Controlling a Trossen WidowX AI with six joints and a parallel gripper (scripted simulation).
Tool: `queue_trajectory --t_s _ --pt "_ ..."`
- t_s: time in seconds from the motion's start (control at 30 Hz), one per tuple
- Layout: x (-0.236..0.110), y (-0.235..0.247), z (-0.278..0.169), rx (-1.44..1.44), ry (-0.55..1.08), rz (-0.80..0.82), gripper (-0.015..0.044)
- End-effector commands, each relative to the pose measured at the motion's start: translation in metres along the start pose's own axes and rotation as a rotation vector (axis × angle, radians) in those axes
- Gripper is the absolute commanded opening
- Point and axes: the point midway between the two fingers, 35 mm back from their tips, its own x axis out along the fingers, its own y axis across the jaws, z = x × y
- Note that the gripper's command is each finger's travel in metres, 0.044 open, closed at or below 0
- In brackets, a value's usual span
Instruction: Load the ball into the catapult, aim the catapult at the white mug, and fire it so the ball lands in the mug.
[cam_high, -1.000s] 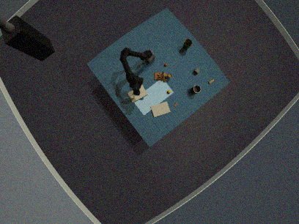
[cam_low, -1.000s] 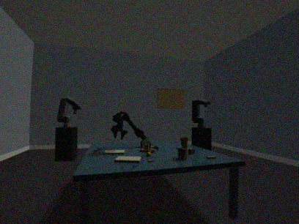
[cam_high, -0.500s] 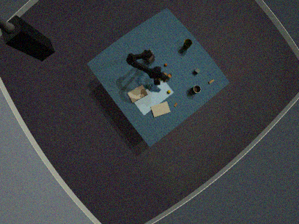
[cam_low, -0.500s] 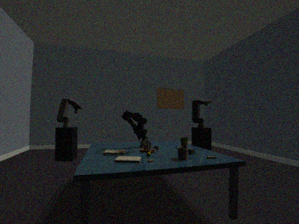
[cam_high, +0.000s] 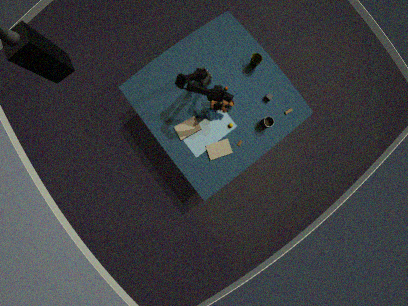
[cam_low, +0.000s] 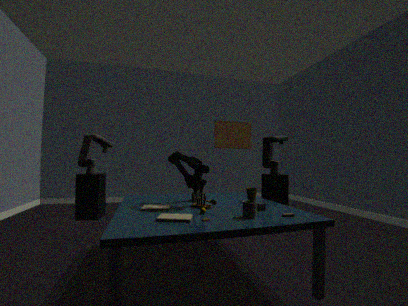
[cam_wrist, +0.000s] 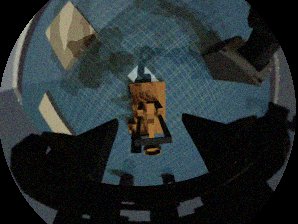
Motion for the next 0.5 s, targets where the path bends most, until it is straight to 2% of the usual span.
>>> queue_trajectory --t_s 0.0,0.47 --pt "0.022 -0.003 0.003 -0.009 -0.014 -0.001 0.0440" --pt "0.039 -0.002 0.002 -0.009 -0.013 -0.001 0.0440"
